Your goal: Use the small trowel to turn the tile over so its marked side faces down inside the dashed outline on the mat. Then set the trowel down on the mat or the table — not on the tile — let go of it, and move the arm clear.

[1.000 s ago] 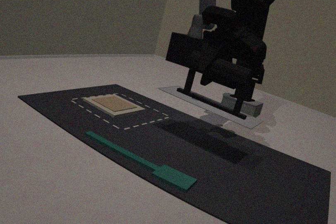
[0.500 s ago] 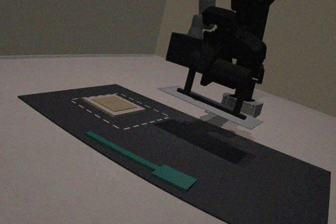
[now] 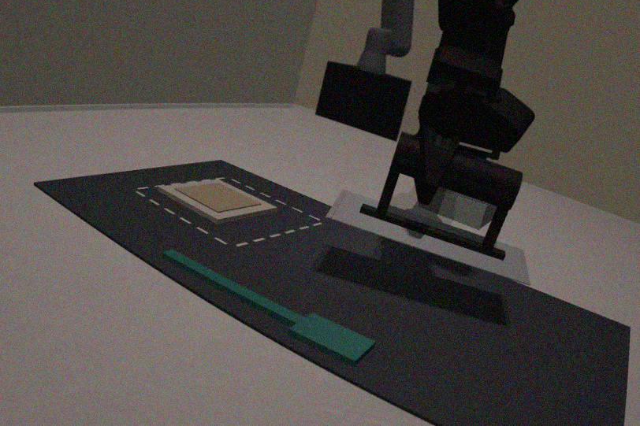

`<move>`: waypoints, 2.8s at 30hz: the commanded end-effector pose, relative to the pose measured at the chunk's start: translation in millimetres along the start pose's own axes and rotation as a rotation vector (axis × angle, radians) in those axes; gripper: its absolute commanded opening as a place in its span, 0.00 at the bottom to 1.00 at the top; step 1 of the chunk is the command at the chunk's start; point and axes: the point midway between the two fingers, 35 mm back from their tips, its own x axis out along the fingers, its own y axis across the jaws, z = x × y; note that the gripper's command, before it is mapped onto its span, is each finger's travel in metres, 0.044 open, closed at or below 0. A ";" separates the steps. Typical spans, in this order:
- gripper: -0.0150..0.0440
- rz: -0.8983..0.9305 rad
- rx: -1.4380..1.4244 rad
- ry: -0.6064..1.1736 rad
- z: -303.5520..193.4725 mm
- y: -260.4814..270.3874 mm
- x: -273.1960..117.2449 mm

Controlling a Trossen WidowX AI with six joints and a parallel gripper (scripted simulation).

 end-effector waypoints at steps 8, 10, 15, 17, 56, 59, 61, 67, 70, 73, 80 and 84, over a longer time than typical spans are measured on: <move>0.25 0.004 -0.256 -0.252 39.6 -15.6 24.1; 0.25 0.000 -0.303 -0.301 47.5 -17.2 28.3; 0.25 -0.020 -0.414 -0.426 66.8 -20.6 37.7; 0.25 -0.032 -0.456 -0.475 74.5 -21.7 41.0; 0.25 -0.145 -0.672 -0.748 117.0 -6.9 80.0; 0.25 -0.144 -0.672 -0.748 117.1 -3.9 83.3; 0.25 -0.144 -0.672 -0.748 117.2 -3.2 84.1; 0.52 -0.144 -0.672 -0.748 117.2 -3.2 84.1; 0.65 -0.144 -0.672 -0.748 117.2 -3.2 84.1; 0.76 -0.144 -0.672 -0.748 117.2 -3.2 84.1; 0.76 -0.144 -0.672 -0.748 117.2 -3.2 84.1; 0.76 -0.142 -0.672 -0.747 112.5 -4.1 79.7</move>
